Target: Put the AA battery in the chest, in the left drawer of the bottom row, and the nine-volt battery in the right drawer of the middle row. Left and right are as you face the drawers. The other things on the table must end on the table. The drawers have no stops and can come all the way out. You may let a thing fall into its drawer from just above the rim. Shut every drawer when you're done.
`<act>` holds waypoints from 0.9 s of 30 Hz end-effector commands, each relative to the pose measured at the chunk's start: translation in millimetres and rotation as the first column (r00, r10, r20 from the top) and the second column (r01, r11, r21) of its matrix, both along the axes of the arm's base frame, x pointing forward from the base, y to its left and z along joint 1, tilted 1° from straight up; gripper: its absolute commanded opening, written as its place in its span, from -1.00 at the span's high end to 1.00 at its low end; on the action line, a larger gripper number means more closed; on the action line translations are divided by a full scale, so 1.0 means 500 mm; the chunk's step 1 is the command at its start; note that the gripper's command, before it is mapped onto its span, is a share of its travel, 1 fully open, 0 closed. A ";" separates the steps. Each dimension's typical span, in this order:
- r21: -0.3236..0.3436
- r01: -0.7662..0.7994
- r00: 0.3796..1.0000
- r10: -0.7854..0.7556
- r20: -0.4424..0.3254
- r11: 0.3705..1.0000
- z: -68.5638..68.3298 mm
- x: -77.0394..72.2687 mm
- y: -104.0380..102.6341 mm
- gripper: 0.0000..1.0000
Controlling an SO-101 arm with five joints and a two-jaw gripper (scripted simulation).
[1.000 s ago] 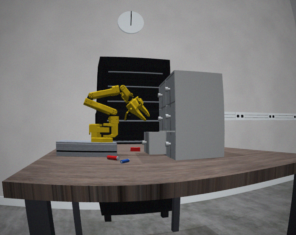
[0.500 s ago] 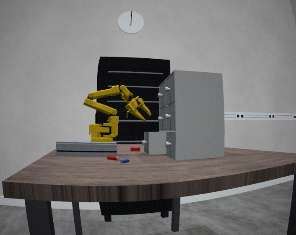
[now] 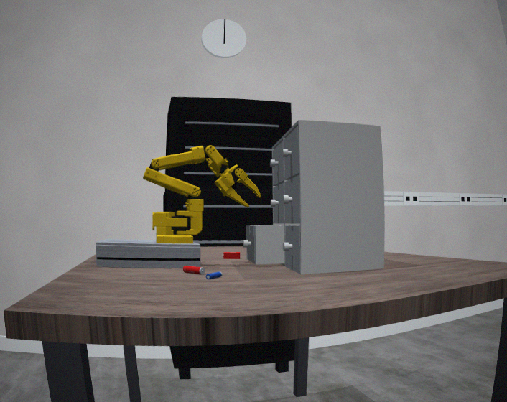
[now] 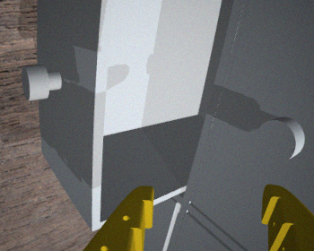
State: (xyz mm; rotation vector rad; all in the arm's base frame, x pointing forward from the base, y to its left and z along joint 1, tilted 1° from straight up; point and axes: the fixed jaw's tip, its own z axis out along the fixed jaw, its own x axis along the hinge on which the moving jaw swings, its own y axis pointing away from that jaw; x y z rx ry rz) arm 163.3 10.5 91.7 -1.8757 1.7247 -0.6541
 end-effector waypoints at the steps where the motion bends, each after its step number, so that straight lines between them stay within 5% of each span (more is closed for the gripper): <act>1: 0.062 0.084 0.996 -0.083 -0.013 0.995 0.001 -0.001 -0.002 0.57; 13: 0.214 0.273 0.962 -0.268 -0.049 0.938 0.002 0.000 -0.001 0.57; 27: 0.401 0.508 0.857 -0.495 -0.144 0.762 0.003 0.002 0.001 0.57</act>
